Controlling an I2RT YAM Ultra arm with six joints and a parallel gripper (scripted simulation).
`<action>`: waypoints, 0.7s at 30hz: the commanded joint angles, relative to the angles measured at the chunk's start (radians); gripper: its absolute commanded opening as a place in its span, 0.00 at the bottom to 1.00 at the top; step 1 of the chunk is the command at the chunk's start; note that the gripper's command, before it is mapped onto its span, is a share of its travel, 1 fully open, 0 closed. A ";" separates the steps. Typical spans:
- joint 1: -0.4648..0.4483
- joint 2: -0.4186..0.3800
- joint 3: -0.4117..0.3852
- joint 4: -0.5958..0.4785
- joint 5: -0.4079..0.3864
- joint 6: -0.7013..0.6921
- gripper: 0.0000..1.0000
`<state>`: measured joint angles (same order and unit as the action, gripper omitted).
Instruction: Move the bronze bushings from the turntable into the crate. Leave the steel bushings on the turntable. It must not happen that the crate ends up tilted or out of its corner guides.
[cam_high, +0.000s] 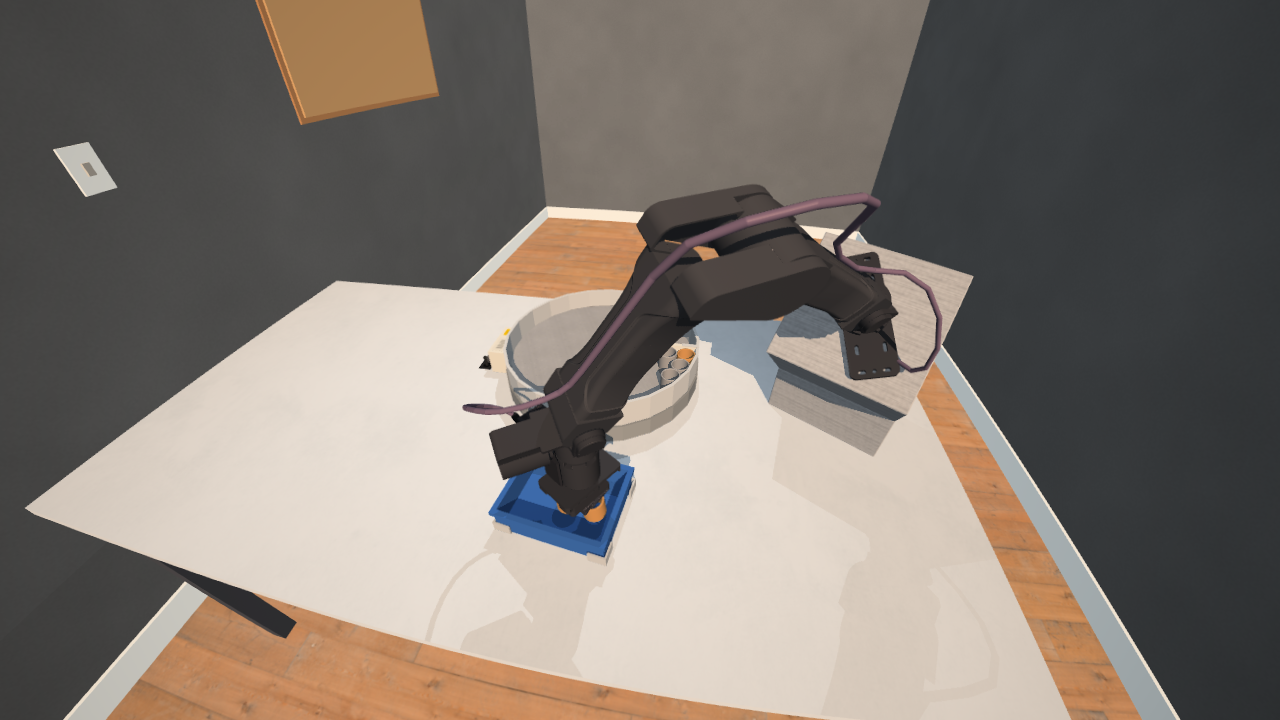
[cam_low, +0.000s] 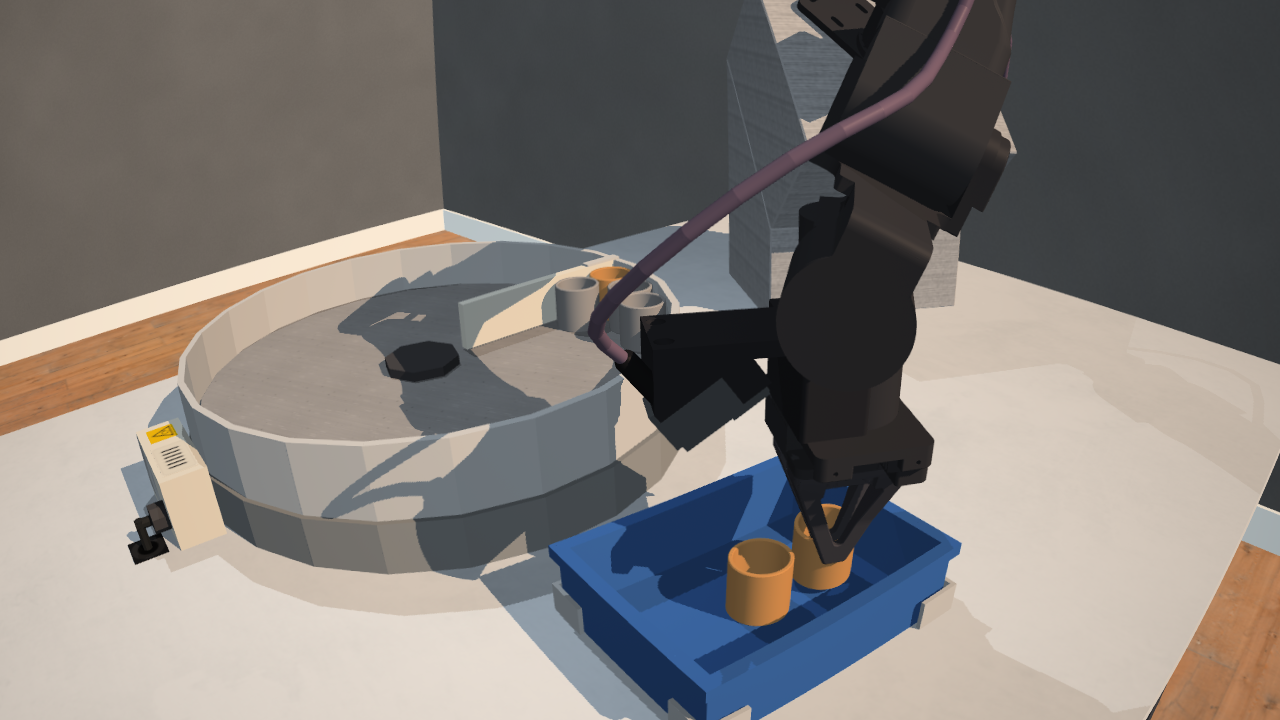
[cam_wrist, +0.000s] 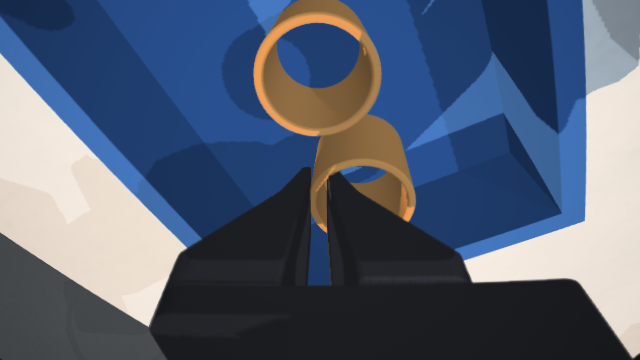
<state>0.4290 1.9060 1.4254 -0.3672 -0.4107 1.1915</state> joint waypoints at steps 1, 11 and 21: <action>-0.014 0.016 0.006 0.017 0.014 0.007 0.00; -0.008 0.020 -0.024 0.024 0.015 0.008 0.00; -0.004 0.016 -0.026 0.030 0.015 0.008 0.00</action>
